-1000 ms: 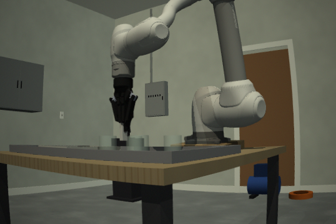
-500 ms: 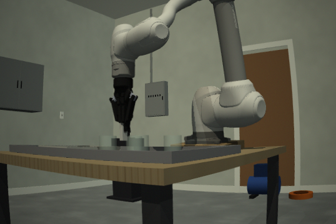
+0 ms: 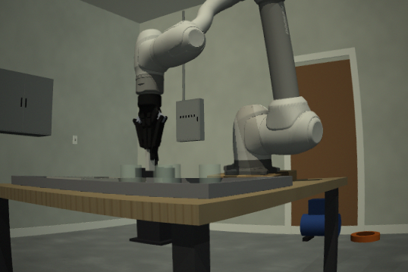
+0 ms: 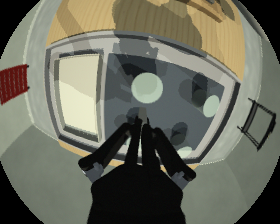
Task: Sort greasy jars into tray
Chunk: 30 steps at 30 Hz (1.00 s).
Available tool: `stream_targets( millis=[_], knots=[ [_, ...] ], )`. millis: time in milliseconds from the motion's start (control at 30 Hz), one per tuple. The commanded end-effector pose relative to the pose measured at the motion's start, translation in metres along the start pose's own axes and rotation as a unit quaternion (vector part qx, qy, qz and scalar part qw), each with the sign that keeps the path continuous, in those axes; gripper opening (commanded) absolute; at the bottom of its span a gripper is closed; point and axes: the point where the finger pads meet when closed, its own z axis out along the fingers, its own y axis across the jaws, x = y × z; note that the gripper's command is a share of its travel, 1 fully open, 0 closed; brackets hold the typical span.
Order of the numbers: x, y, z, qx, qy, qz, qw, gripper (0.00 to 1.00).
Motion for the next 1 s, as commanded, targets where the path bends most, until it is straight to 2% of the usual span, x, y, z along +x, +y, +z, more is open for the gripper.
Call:
stream_targets(
  millis=[0,833,967],
  knots=[
    [0.0,0.0,0.0,0.0,0.0,0.0,1.0,0.0],
    [0.0,0.0,0.0,0.0,0.0,0.0,1.0,0.0],
    [0.0,0.0,-0.031,0.0,0.0,0.0,1.0,0.0]
  ],
)
